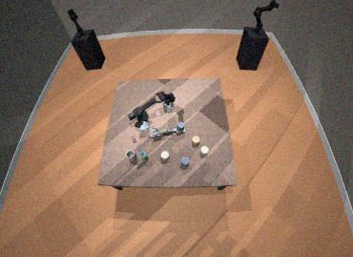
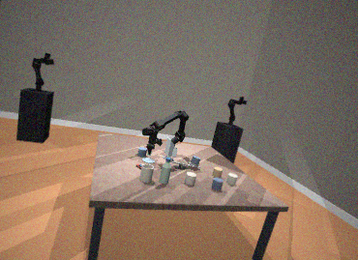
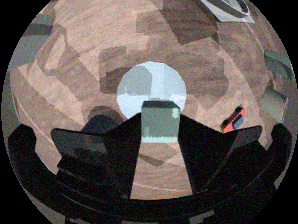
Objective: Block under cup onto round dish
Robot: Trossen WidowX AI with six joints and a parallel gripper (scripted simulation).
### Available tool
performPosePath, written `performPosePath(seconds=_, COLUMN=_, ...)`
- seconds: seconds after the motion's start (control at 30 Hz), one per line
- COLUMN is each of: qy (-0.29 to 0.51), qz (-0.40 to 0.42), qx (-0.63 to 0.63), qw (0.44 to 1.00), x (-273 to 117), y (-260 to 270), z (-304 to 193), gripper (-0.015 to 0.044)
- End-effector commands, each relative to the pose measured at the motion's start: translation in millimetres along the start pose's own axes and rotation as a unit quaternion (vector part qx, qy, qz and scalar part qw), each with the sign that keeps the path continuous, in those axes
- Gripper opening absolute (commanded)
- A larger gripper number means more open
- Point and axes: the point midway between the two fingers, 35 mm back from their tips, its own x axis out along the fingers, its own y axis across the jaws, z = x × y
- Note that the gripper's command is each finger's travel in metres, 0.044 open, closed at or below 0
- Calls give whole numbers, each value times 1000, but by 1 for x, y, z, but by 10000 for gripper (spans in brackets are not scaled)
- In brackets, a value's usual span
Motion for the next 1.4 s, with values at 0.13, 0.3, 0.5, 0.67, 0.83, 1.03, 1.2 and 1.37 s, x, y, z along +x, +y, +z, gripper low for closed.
performPosePath(seconds=0.13, qy=-5, qz=5, qx=3, qw=1000, x=27, y=3, z=2, gripper=0)
performPosePath(seconds=0.3, qy=-5, qz=5, qx=3, qw=1000, x=31, y=3, z=2, gripper=0)
performPosePath(seconds=0.5, qy=-5, qz=5, qx=3, qw=1000, x=41, y=3, z=2, gripper=0)
performPosePath(seconds=0.67, qy=-5, qz=5, qx=3, qw=1000, x=48, y=4, z=3, gripper=0)
performPosePath(seconds=0.83, qy=-4, qz=6, qx=1, qw=1000, x=43, y=4, z=2, gripper=131)
performPosePath(seconds=1.03, qy=-4, qz=6, qx=1, qw=1000, x=43, y=4, z=2, gripper=289)
performPosePath(seconds=1.2, qy=-4, qz=6, qx=1, qw=1000, x=41, y=4, z=2, gripper=420)
performPosePath(seconds=1.37, qy=-4, qz=5, qx=3, qw=1000, x=-7, y=3, z=1, gripper=440)
